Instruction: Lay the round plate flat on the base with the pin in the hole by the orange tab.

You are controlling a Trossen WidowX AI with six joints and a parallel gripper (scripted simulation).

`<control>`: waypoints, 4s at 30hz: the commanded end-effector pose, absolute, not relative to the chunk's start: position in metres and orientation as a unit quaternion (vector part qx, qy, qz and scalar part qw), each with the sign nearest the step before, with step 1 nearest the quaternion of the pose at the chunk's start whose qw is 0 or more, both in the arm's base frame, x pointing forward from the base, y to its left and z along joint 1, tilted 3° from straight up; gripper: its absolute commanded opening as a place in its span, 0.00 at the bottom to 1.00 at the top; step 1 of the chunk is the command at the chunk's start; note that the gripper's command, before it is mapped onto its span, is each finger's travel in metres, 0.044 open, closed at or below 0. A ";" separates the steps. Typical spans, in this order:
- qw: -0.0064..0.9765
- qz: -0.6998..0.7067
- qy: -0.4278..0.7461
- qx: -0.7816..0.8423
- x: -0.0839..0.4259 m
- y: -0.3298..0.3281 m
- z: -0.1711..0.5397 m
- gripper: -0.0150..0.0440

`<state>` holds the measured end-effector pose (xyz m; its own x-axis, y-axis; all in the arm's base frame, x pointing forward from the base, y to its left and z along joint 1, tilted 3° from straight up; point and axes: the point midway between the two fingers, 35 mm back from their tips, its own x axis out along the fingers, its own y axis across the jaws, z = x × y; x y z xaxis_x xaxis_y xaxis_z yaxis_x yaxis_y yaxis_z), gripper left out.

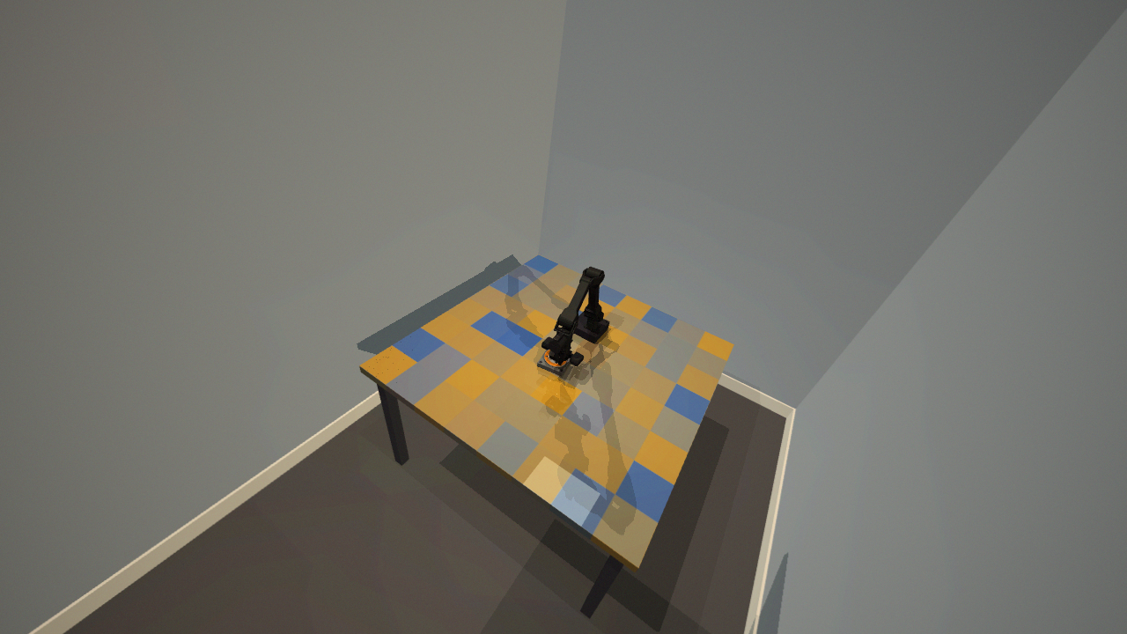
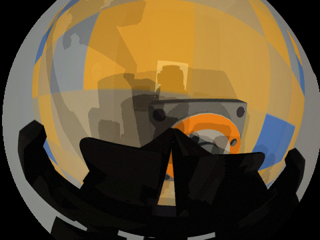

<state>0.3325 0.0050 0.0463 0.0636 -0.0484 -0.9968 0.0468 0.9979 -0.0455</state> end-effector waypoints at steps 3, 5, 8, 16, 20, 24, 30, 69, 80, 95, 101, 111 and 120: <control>0.726 -0.031 0.686 0.001 0.324 0.010 0.045 0.25; 0.726 -0.031 0.687 0.001 0.321 0.011 0.044 0.25; 0.726 -0.031 0.687 0.001 0.318 0.013 0.044 0.25; 0.726 -0.031 0.687 0.001 0.310 0.015 0.044 0.25; 0.726 -0.031 0.687 0.001 0.306 0.016 0.043 0.25; 0.726 -0.031 0.687 0.001 0.303 0.016 0.043 0.25; 0.726 -0.031 0.687 0.001 0.296 0.015 0.043 0.25; 0.724 -0.032 0.689 0.000 0.252 -0.015 0.046 0.25; 0.724 -0.032 0.689 0.000 0.249 -0.024 0.047 0.25; 0.724 -0.032 0.689 -0.001 0.249 -0.030 0.053 0.25; 0.724 -0.032 0.689 -0.001 0.243 -0.028 0.086 0.25; 0.722 -0.030 0.692 0.000 0.242 -0.028 0.082 0.25; 0.722 -0.030 0.692 0.000 0.242 -0.028 0.082 0.25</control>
<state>0.2418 -0.0274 0.0826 0.0416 -0.0446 -0.9981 0.0431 0.9982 -0.0428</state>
